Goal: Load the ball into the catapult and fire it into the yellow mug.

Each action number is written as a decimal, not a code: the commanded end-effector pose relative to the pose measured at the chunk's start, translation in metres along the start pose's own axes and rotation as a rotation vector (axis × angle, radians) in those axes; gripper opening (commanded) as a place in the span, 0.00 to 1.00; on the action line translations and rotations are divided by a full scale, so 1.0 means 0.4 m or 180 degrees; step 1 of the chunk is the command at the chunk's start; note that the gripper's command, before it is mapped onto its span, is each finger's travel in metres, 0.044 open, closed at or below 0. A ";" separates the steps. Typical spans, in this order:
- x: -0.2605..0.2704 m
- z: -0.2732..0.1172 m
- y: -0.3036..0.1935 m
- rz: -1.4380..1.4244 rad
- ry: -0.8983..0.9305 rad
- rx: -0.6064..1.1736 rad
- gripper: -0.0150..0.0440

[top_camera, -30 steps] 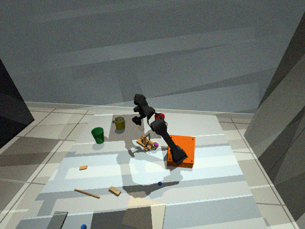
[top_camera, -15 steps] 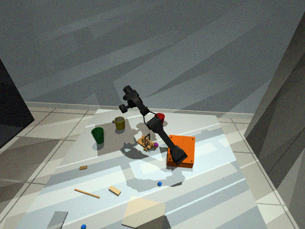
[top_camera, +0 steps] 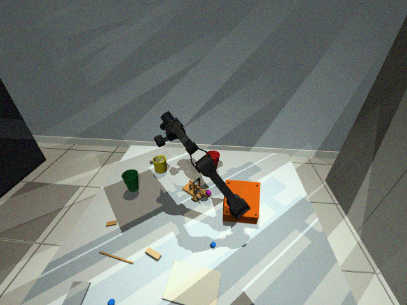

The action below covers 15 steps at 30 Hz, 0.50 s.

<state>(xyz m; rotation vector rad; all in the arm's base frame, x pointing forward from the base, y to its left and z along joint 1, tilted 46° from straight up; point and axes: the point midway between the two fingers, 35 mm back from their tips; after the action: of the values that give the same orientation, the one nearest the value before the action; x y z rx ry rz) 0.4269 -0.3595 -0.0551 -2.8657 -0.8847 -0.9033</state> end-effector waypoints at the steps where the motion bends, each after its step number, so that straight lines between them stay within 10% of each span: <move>1: 0.004 -0.002 0.005 0.0000 0.0020 -0.0018 1.00; 7: 0.004 -0.002 0.005 0.0000 0.0020 -0.0018 1.00; 15: 0.004 -0.002 0.005 0.0000 0.0020 -0.0018 0.64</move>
<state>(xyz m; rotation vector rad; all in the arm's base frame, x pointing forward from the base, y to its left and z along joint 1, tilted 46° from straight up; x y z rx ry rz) 0.4277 -0.3603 -0.0540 -2.8677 -0.8865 -0.9074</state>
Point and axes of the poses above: the point midway between the two fingers, 35 mm back from their tips, its own z axis out along the fingers, its own x axis across the jaws, y = z × x, and after that the axes turned 1 degree about z, right-handed
